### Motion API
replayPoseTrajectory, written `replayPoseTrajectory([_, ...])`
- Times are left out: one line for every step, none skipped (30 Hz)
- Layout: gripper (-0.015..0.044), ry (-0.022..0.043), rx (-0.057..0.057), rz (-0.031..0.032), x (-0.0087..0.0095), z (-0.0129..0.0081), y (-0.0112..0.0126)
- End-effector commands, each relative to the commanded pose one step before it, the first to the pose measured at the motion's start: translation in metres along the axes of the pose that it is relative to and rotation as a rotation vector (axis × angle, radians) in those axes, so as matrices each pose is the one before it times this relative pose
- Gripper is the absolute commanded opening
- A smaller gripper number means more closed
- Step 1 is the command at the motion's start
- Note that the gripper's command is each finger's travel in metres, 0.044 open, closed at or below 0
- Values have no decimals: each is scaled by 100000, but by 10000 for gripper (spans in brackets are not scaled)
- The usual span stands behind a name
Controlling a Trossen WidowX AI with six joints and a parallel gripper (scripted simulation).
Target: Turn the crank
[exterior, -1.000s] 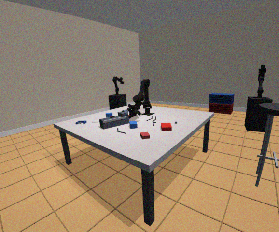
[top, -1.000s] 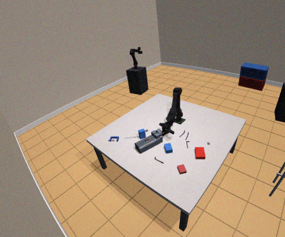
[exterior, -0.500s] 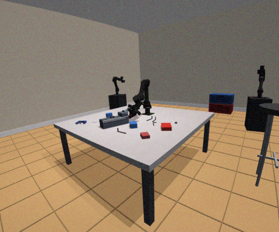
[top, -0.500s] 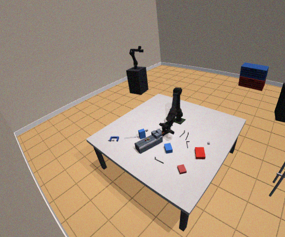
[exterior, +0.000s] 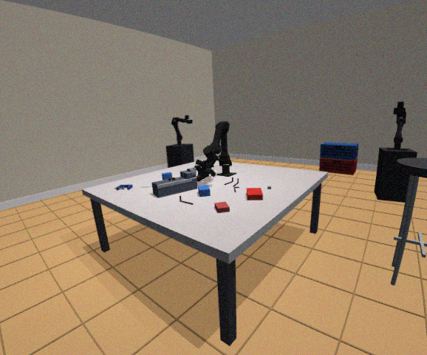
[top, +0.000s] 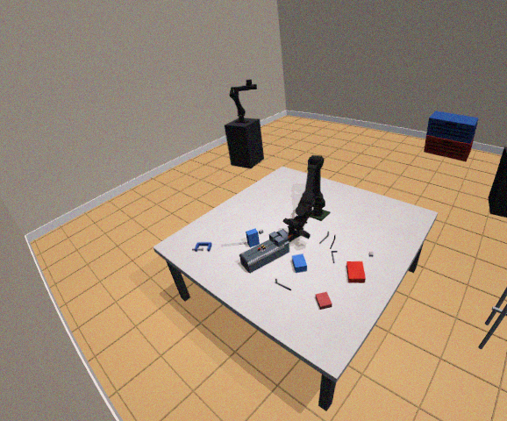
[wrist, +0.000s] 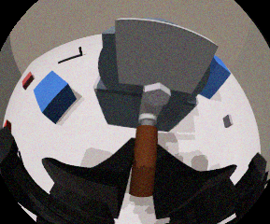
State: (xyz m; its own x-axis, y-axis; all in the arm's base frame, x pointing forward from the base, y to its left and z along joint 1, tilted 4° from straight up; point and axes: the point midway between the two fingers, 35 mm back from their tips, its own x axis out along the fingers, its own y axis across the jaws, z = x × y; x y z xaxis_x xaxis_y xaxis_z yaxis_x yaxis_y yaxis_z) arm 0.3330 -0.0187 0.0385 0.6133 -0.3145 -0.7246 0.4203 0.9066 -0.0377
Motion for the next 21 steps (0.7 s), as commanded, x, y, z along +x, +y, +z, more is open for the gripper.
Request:
replayPoseTrajectory([0,-133,-243,-625,-11,-3,-111])
replayPoseTrajectory([0,0,0,0,0,0,0])
replayPoseTrajectory([0,0,0,0,0,0,0])
replayPoseTrajectory([0,0,0,0,0,0,0])
replayPoseTrajectory([0,0,0,0,0,0,0])
replayPoseTrajectory([0,0,0,0,0,0,0])
replayPoseTrajectory([0,0,0,0,0,0,0])
replayPoseTrajectory([0,0,0,0,0,0,0])
replayPoseTrajectory([0,0,0,0,0,0,0])
replayPoseTrajectory([0,136,242,615,10,1,109])
replayPoseTrajectory([0,0,0,0,0,0,0])
replayPoseTrajectory([0,0,0,0,0,0,0])
replayPoseTrajectory([0,0,0,0,0,0,0])
replayPoseTrajectory([0,0,0,0,0,0,0])
replayPoseTrajectory([0,0,0,0,0,0,0])
replayPoseTrajectory([0,0,0,0,0,0,0])
replayPoseTrajectory([0,0,0,0,0,0,0])
replayPoseTrajectory([0,0,0,0,0,0,0])
replayPoseTrajectory([26,0,0,0,0,0,0])
replayPoseTrajectory([53,0,0,0,0,0,0])
replayPoseTrajectory([79,0,0,0,0,0,0])
